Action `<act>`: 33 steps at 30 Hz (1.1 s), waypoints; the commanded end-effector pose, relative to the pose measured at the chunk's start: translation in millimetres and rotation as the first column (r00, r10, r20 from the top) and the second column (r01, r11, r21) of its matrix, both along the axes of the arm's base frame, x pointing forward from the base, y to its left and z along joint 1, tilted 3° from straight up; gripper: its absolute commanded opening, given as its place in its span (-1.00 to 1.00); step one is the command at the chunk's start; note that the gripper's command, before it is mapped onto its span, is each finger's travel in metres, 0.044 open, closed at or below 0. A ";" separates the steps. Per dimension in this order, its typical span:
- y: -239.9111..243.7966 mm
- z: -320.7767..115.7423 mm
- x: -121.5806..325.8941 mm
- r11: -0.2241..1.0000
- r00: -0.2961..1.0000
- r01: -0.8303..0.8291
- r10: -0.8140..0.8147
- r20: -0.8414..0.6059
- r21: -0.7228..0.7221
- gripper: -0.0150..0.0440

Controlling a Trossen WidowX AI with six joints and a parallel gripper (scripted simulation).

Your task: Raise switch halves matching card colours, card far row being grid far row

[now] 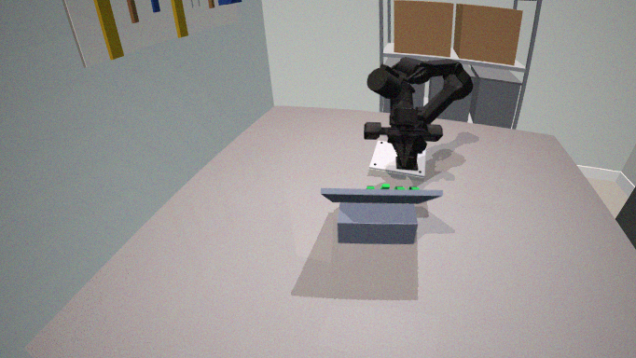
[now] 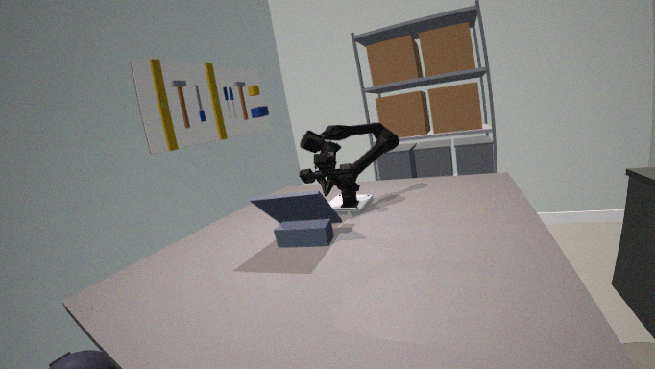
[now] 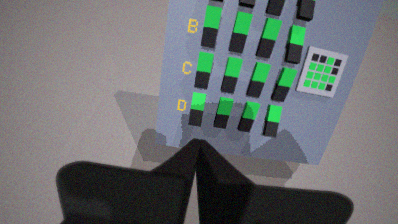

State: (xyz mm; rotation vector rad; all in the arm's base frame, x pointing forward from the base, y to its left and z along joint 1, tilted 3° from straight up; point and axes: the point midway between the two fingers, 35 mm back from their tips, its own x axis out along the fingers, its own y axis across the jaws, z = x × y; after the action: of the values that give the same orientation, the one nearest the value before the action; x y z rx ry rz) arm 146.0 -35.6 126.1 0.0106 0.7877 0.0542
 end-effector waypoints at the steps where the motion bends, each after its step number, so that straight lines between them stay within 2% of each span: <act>1: 1.6 -12.6 8.0 1.000 1.000 0.000 0.000 0.003 0.001 -0.49; 33: 5.5 -41.2 37.6 1.000 1.000 0.002 -0.002 0.026 0.005 -0.49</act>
State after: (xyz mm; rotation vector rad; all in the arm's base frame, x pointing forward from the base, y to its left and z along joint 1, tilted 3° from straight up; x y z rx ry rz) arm 183.4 -29.5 85.3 0.0131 0.7602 0.0593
